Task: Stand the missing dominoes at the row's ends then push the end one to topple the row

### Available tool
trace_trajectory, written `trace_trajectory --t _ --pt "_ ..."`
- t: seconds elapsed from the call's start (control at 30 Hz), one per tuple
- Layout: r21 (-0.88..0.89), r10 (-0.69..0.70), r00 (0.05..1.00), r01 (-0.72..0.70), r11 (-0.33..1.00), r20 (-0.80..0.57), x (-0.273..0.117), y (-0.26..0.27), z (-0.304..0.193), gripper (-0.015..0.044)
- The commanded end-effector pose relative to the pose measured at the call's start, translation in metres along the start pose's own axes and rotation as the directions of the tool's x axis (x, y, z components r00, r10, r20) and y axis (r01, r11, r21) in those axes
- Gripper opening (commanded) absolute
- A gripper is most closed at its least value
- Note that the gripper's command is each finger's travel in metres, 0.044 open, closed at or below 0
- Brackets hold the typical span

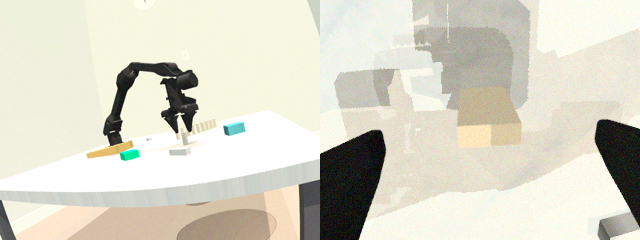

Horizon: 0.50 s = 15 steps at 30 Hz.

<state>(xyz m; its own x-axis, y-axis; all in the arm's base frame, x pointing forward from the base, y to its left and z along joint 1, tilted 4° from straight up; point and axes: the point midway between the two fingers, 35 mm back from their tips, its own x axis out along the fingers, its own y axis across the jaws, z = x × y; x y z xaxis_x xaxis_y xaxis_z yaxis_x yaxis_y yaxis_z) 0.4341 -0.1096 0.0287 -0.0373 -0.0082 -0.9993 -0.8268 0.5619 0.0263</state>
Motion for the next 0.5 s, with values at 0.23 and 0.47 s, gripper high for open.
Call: trace_trajectory --t 0.23,0.47 --pt "-0.006 0.006 1.000 -0.006 1.000 0.003 0.020 0.002 0.000 0.0440" --pt "-0.006 0.006 1.000 -0.006 1.000 0.003 0.026 0.002 0.000 0.0414"
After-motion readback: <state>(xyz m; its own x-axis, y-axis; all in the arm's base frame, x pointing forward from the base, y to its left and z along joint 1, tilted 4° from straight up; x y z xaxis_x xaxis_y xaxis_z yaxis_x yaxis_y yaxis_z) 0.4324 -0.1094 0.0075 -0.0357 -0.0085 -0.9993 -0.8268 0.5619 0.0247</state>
